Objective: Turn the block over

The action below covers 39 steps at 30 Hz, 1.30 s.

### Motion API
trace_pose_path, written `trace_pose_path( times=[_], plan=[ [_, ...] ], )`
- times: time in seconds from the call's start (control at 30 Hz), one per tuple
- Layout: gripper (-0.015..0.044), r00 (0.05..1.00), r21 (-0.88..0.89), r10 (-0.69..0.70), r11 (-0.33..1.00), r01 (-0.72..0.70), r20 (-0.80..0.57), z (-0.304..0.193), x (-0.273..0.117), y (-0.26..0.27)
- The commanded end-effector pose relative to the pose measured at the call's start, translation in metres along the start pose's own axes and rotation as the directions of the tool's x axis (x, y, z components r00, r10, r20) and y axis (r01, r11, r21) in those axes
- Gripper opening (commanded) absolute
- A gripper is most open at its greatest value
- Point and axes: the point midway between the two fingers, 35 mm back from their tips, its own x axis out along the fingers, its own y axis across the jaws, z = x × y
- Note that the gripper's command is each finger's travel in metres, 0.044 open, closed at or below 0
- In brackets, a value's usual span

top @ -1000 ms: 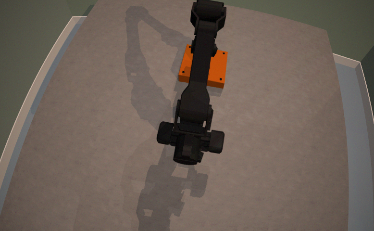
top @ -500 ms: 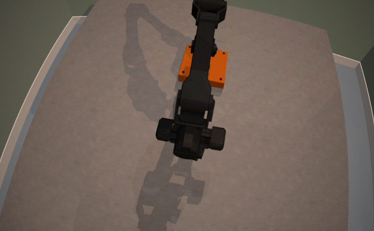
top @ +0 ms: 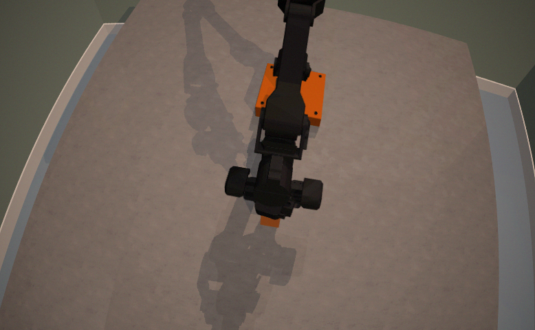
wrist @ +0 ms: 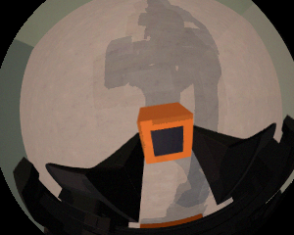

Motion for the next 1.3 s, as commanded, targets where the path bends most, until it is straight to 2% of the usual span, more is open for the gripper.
trace_pose_path(
  times=[0.0,0.33,0.6,1.27],
  plan=[
    [0.0000,0.998,0.004,-0.002,1.000,0.002,0.065,0.000,-0.002,0.000],
    [0.0000,0.976,0.005,-0.001,1.000,0.000,0.218,-0.005,-0.004,0.000],
    [0.0000,0.965,0.004,-0.002,1.000,0.001,0.264,-0.003,0.003,0.000],
    [0.0000,0.845,0.003,-0.005,1.000,0.004,0.534,-0.004,0.033,0.000]
  ],
)
